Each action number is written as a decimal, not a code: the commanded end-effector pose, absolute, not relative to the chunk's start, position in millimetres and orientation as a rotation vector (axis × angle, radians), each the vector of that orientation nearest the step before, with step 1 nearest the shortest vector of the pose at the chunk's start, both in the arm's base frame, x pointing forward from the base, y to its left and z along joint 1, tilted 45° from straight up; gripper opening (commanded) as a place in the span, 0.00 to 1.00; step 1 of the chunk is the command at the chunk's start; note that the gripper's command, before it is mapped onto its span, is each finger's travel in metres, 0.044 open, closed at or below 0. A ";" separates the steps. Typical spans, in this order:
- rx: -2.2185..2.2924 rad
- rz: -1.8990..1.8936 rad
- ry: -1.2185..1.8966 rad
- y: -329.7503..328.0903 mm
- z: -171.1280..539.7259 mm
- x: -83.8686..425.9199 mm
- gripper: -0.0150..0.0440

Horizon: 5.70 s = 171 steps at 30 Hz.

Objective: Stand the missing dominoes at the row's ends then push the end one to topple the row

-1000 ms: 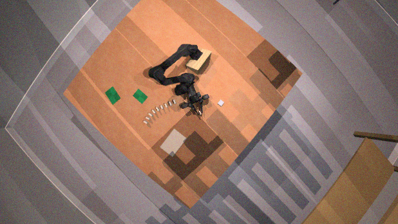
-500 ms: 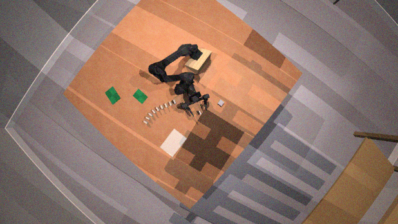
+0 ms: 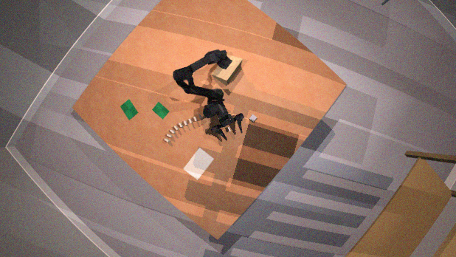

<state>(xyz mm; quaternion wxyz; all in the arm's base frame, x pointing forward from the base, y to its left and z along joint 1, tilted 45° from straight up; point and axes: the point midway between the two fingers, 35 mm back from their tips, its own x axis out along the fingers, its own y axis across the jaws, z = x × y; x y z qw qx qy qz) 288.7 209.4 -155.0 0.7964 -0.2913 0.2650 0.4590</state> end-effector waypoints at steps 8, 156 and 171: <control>-0.345 0.492 1.163 249.1 -191.5 324.9 1.00; -0.196 -0.909 1.208 81.6 -34.1 311.0 0.44; -0.199 -0.913 1.205 58.0 -53.8 307.8 0.44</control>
